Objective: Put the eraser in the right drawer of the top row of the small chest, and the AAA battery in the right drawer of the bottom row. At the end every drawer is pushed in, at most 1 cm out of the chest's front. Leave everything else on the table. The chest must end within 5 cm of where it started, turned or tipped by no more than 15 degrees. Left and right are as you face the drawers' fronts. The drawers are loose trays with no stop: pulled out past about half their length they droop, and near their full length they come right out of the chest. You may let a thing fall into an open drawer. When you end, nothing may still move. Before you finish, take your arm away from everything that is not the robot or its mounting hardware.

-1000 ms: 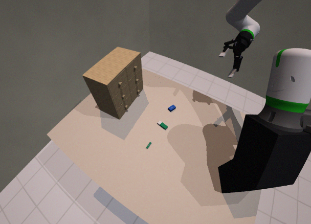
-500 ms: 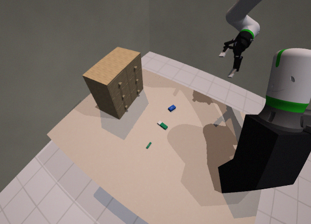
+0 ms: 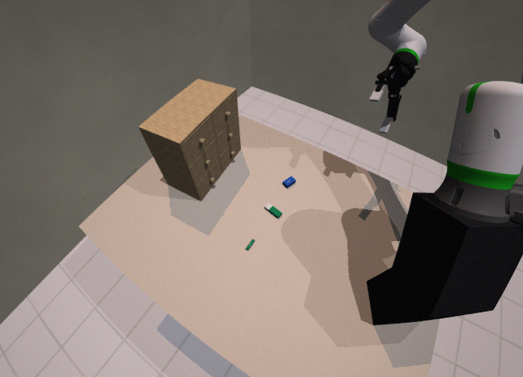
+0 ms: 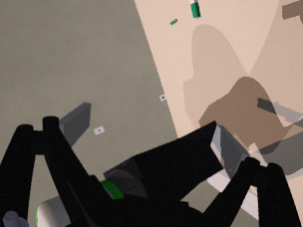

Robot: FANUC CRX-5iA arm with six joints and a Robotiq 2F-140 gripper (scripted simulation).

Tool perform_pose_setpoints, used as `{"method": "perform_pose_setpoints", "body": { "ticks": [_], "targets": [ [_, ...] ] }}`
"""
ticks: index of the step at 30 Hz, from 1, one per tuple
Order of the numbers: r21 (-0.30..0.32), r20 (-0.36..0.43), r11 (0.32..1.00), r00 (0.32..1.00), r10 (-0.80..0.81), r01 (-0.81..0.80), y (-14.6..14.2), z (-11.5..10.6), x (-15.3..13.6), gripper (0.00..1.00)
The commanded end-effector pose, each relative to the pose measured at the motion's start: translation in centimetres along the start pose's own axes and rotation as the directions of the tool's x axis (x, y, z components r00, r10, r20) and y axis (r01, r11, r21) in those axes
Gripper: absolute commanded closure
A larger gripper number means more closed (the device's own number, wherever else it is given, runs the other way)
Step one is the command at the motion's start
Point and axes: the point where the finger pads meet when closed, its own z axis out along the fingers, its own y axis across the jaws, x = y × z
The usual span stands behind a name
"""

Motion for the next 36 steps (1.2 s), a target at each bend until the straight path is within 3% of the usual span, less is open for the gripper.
{"method": "perform_pose_setpoints", "body": {
  "ticks": [1,4,6,11,19,21,22,30,36],
  "targets": [
    [-0.074,0.147,0.971,0.965,-0.215,0.228,-0.3,2.7,-0.7,0.00],
    [-0.083,0.172,0.961,0.953,-0.248,0.265,-0.3,2.7,-0.7,0.00],
    [-0.095,0.276,0.905,0.884,-0.377,0.416,-0.4,3.7,-1.0,0.00],
    [-0.081,0.399,0.803,0.758,-0.516,0.590,-0.4,4.6,-1.0,0.00],
    [0.016,0.576,0.567,0.456,-0.678,0.824,-0.5,5.5,-0.2,0.00],
    [0.016,0.576,0.567,0.456,-0.678,0.824,-0.5,5.5,-0.2,0.00],
    [0.071,0.625,0.465,0.324,-0.710,0.882,-0.7,5.7,0.3,0.00],
    [0.253,0.699,0.189,-0.044,-0.714,0.949,-1.8,6.2,2.8,0.00],
    [0.414,0.697,-0.021,-0.332,-0.636,0.910,-3.2,6.6,5.0,0.00]
  ]
}}
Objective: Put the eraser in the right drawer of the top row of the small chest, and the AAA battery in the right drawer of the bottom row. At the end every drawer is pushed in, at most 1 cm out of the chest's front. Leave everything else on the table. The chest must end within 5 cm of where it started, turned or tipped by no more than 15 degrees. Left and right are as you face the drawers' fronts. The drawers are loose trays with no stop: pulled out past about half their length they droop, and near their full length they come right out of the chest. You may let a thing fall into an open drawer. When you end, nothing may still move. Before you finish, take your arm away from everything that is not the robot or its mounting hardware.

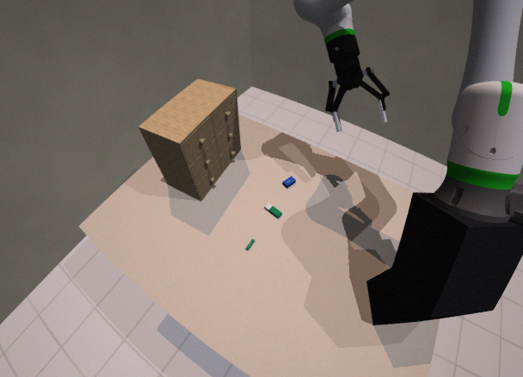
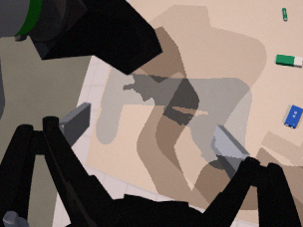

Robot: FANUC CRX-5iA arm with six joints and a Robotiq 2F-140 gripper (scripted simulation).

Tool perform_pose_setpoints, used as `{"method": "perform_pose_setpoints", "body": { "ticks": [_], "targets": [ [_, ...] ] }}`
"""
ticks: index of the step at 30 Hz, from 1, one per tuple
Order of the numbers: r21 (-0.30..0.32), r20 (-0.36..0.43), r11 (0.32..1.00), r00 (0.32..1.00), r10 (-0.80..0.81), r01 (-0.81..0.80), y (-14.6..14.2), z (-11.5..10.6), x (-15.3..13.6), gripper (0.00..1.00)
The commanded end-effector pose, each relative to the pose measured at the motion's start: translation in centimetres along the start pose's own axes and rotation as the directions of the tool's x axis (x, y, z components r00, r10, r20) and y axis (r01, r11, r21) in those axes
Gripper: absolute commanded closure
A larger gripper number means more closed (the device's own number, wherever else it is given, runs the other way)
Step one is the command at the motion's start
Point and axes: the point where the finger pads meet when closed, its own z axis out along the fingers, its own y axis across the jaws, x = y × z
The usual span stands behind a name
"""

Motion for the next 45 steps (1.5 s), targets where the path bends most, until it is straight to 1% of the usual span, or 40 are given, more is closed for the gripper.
{"method": "perform_pose_setpoints", "body": {
  "ticks": [1,2,3,4,5,6,7,8,9,10,11,13,14,15,16,17,19,20,21,22,23,24,26,27,29,32,34,45],
  "targets": [
    [-0.027,0.113,0.980,0.975,-0.193,0.197,1.4,-0.9,0.7,0.00],
    [-0.027,0.113,0.980,0.975,-0.193,0.197,1.4,-0.9,0.7,0.00],
    [-0.025,0.183,0.946,0.931,-0.315,0.324,2.4,-1.7,1.5,0.00],
    [-0.024,0.204,0.933,0.915,-0.347,0.359,2.4,-1.7,1.5,0.00],
    [-0.018,0.222,0.919,0.897,-0.381,0.395,3.5,-2.5,2.4,0.00],
    [-0.015,0.245,0.901,0.875,-0.417,0.433,3.5,-2.5,2.4,0.00],
    [-0.010,0.269,0.881,0.850,-0.453,0.472,3.5,-2.5,2.4,0.00],
    [0.000,0.290,0.860,0.823,-0.489,0.511,4.5,-3.4,3.4,0.00],
    [0.007,0.312,0.836,0.793,-0.523,0.548,4.5,-3.4,3.4,0.00],
    [0.015,0.335,0.811,0.762,-0.555,0.584,4.5,-3.4,3.4,0.00],
    [0.028,0.354,0.785,0.728,-0.587,0.619,5.4,-4.3,4.6,0.00],
    [0.051,0.396,0.728,0.655,-0.643,0.684,5.4,-4.3,4.6,0.00],
    [0.067,0.414,0.697,0.616,-0.670,0.714,6.3,-5.2,5.8,0.00],
    [0.081,0.432,0.665,0.575,-0.694,0.742,6.3,-5.2,5.8,0.00],
    [0.099,0.449,0.632,0.532,-0.718,0.768,7.0,-6.0,7.1,0.00],
    [0.115,0.466,0.598,0.489,-0.738,0.793,7.0,-6.0,7.1,0.00],
    [0.115,0.466,0.598,0.489,-0.738,0.793,7.0,-6.0,7.1,0.00],
    [0.169,0.508,0.495,0.355,-0.785,0.852,7.7,-6.8,8.4,0.00],
    [0.188,0.518,0.465,0.315,-0.796,0.865,8.3,-7.5,9.7,0.00],
    [0.204,0.528,0.433,0.274,-0.804,0.878,8.3,-7.5,9.7,0.00],
    [0.226,0.537,0.398,0.227,-0.812,0.889,8.7,-8.2,11.0,0.00],
    [0.247,0.547,0.360,0.178,-0.818,0.900,8.7,-8.2,11.0,0.00],
    [0.294,0.561,0.285,0.077,-0.824,0.912,9.3,-9.2,13.1,0.00],
    [0.316,0.567,0.247,0.026,-0.823,0.916,9.3,-9.2,13.1,0.00],
    [0.365,0.574,0.172,-0.075,-0.816,0.915,9.7,-10.0,14.8,0.00],
    [0.439,0.575,0.061,-0.228,-0.786,0.896,9.9,-10.6,16.2,0.00],
    [0.450,0.574,0.045,-0.250,-0.780,0.892,10.0,-10.7,16.5,0.00],
    [0.452,0.574,0.044,-0.253,-0.779,0.891,10.0,-10.7,16.6,0.00]
  ]
}}
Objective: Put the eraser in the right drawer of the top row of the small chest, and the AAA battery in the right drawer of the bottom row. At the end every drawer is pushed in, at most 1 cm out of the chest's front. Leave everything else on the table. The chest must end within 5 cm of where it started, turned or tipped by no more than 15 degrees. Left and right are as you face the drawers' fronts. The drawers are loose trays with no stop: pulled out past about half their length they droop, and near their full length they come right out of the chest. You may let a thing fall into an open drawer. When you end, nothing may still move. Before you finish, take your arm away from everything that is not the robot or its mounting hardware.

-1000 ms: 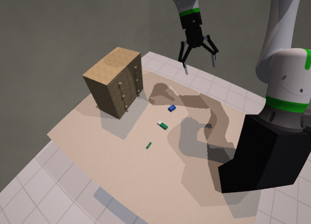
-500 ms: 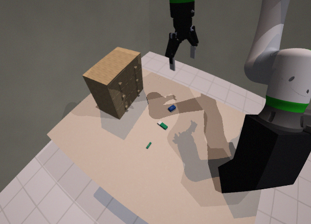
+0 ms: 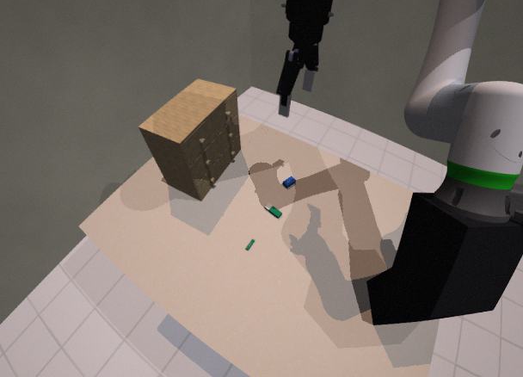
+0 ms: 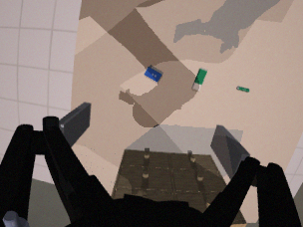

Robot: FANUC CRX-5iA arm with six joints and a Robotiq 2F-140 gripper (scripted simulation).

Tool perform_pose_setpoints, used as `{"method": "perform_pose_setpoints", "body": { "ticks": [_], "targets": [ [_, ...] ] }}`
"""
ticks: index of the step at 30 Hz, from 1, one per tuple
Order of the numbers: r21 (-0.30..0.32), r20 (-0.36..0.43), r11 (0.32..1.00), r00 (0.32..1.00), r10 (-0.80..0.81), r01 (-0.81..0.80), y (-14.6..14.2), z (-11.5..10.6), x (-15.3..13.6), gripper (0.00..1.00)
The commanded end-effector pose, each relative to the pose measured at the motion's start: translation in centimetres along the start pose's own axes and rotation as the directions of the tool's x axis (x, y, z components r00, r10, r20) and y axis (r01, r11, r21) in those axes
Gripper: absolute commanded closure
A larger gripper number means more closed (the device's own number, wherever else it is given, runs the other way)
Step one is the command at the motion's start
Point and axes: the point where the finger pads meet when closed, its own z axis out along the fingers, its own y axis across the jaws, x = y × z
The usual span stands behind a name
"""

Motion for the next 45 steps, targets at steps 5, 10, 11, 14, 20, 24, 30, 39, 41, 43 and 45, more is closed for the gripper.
{"method": "perform_pose_setpoints", "body": {
  "ticks": [5,10,11,14,20,24,30,39,41,43,45],
  "targets": [
    [0.000,0.001,0.999,0.999,0.035,-0.035,0.01,-0.02,-0.02,0.00],
    [0.000,0.001,0.994,0.994,0.108,-0.108,0.01,0.00,-0.03,0.00],
    [0.000,0.001,0.990,0.990,0.143,-0.143,0.01,0.00,-0.04,0.00],
    [0.000,0.000,0.959,0.959,0.283,-0.283,0.01,0.03,-0.06,0.00],
    [-0.003,-0.003,0.824,0.824,0.567,-0.567,0.01,0.11,-0.13,0.00],
    [-0.006,-0.010,0.740,0.740,0.673,-0.673,0.01,0.16,-0.17,0.00],
    [-0.007,-0.024,0.510,0.510,0.860,-0.860,0.01,0.26,-0.25,0.00],
    [0.003,-0.047,0.130,0.129,0.990,-0.992,0.00,0.42,-0.38,0.00],
    [0.005,-0.050,0.085,0.085,0.995,-0.996,0.00,0.44,-0.39,0.00],
    [0.012,-0.054,-0.048,-0.049,0.997,-0.999,0.00,0.45,-0.40,0.00],
    [0.016,-0.057,-0.125,-0.125,0.990,-0.992,0.00,0.48,-0.42,0.00]
  ]
}}
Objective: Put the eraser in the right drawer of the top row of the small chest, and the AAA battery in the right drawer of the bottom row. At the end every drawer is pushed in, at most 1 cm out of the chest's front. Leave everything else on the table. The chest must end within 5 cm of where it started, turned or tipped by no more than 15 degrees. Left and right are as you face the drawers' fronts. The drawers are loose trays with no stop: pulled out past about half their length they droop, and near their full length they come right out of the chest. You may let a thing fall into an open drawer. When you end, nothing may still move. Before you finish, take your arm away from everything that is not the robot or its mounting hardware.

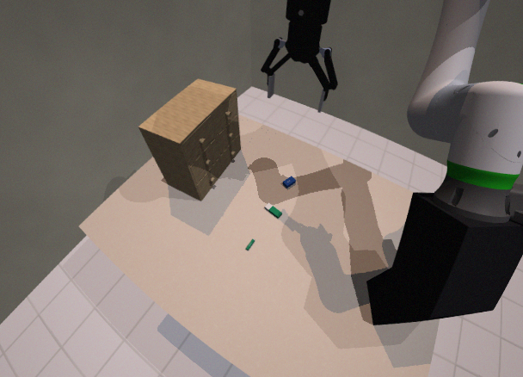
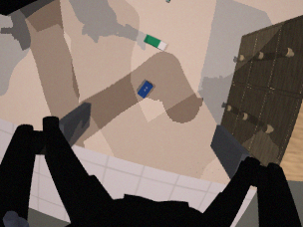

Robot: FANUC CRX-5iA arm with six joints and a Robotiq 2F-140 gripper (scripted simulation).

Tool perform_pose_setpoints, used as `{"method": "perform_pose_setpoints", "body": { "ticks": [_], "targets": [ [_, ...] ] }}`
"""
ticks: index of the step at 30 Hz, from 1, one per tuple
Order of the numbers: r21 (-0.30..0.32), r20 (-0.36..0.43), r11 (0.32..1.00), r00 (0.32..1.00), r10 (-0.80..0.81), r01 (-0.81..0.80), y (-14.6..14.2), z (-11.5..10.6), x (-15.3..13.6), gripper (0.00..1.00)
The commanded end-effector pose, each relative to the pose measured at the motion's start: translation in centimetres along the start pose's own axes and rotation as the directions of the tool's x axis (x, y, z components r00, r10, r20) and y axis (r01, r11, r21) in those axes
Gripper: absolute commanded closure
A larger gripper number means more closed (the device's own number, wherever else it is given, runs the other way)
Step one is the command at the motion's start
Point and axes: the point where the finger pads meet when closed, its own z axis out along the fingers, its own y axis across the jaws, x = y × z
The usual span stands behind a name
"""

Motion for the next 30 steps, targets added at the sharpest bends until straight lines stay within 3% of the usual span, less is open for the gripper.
{"method": "perform_pose_setpoints", "body": {
  "ticks": [1,6,12,14,15,23,28,29,30],
  "targets": [
    [-0.015,0.009,0.961,0.961,0.275,-0.275,0.1,0.0,0.0,0.00],
    [-0.014,-0.003,0.876,0.876,0.482,-0.482,0.1,0.1,0.0,0.00],
    [-0.012,-0.012,0.718,0.718,0.696,-0.696,0.1,0.1,0.0,0.00],
    [-0.012,-0.012,0.718,0.718,0.696,-0.696,0.1,0.1,0.0,0.00],
    [-0.012,-0.014,0.621,0.621,0.784,-0.784,0.1,0.1,0.0,0.00],
    [0.001,-0.023,0.327,0.327,0.945,-0.945,0.5,1.5,2.0,0.00],
    [0.061,-0.049,0.123,0.120,0.992,-0.991,1.2,3.6,5.2,0.00],
    [0.104,-0.069,0.096,0.089,0.994,-0.990,1.5,4.4,6.6,0.00],
    [0.104,-0.069,0.096,0.089,0.994,-0.990,1.5,4.4,6.6,0.00]
  ]
}}
